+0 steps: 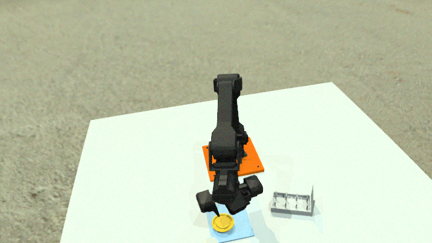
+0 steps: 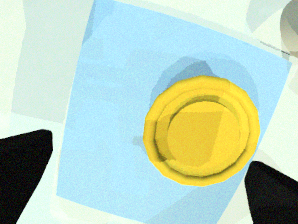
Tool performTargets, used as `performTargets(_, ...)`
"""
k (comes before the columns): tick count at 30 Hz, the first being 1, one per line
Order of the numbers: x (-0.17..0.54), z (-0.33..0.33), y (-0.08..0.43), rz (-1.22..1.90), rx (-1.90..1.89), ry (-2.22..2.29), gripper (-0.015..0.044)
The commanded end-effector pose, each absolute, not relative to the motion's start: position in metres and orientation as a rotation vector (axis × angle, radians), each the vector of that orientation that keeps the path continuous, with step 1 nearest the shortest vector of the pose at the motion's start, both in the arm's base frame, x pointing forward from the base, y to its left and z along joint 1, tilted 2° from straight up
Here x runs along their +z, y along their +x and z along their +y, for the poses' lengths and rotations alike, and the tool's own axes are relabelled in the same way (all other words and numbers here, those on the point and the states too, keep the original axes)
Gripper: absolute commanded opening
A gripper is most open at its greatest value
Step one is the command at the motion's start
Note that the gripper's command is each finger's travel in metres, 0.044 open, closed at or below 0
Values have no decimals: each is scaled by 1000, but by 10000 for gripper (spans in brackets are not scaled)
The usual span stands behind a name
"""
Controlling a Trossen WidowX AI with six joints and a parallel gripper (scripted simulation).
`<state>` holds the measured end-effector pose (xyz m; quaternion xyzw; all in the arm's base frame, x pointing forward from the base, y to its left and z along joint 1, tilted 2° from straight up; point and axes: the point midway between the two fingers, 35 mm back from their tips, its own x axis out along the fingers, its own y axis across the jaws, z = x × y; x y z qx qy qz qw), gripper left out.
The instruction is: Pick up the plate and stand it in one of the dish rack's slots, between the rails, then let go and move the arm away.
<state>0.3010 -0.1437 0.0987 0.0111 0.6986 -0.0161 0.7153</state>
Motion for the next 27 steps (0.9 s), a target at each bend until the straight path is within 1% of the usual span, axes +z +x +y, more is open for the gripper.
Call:
performTargets(1, 99, -170, 295, 1549, -140, 77, 400)
performTargets(27, 65, -173, 296, 1548, -144, 79, 400)
